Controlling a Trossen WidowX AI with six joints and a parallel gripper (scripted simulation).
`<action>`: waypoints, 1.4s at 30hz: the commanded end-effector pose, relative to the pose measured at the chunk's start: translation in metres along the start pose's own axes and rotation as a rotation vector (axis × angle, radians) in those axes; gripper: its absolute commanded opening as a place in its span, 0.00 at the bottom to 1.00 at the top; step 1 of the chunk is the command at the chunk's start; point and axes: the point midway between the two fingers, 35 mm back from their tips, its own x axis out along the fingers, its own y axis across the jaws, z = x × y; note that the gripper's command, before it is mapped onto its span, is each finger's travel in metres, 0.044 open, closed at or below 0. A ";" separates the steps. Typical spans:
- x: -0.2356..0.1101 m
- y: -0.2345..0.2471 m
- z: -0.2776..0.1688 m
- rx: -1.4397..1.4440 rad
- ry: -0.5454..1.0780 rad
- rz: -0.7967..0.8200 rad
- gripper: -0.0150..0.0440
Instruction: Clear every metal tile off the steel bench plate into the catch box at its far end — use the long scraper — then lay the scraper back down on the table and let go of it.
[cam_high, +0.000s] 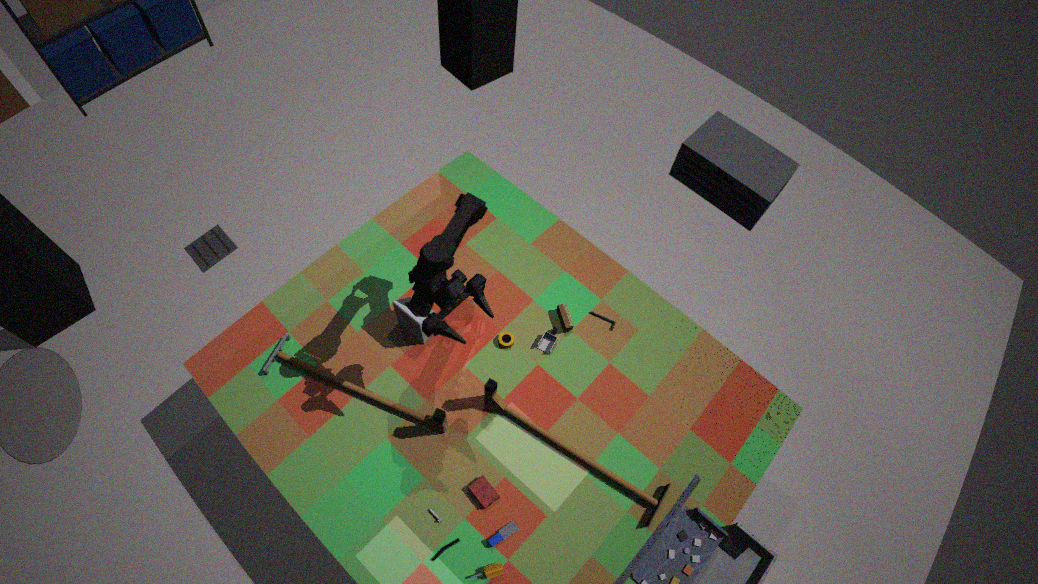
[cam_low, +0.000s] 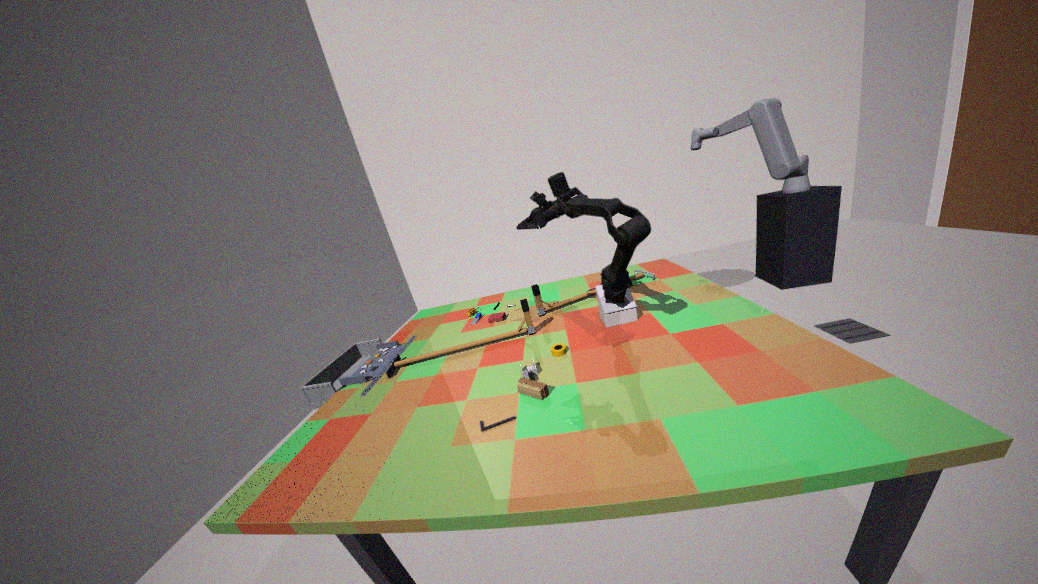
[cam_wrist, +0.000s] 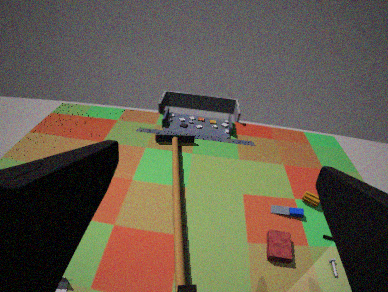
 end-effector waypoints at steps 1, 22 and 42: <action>-0.011 0.003 -0.004 -0.001 -0.025 -0.002 1.00; -0.013 0.003 -0.005 -0.002 -0.030 -0.002 1.00; 0.010 -0.001 -0.001 0.012 0.027 0.010 1.00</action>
